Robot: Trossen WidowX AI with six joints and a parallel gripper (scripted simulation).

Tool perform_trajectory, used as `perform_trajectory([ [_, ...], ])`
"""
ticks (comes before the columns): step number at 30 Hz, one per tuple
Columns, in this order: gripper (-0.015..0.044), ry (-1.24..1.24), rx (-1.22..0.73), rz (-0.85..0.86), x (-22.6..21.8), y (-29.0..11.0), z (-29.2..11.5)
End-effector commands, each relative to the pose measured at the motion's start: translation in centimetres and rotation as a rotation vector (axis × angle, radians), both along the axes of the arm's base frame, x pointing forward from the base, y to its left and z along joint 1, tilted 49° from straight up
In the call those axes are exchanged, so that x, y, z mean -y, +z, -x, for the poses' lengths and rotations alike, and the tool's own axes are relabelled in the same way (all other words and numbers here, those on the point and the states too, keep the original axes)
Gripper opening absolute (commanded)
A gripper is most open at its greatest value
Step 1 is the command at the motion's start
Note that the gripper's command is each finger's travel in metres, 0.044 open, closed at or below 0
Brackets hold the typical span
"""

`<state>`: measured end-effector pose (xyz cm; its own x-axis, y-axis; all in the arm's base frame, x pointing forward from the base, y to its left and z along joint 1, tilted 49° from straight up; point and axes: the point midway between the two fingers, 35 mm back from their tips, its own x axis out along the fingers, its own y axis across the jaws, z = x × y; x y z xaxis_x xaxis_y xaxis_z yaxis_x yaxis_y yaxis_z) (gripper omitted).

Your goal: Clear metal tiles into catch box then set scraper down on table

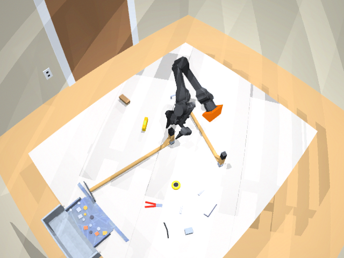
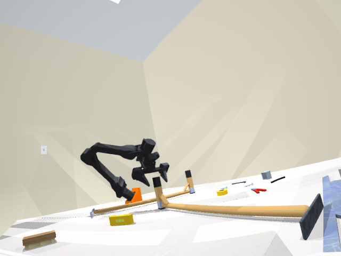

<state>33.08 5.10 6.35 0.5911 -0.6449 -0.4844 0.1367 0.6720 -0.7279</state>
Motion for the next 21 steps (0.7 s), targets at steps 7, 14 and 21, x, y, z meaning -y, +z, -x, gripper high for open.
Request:
perform_trajectory([
  [7, 0.0440, 0.003, -0.009, 0.009, 1.3, -1.0, -0.7],
  [14, 0.0440, 0.004, -0.005, 0.015, 2.2, -1.3, -1.3],
  [21, 0.0335, 0.001, 0.008, 0.010, 2.1, -0.9, -1.5],
])
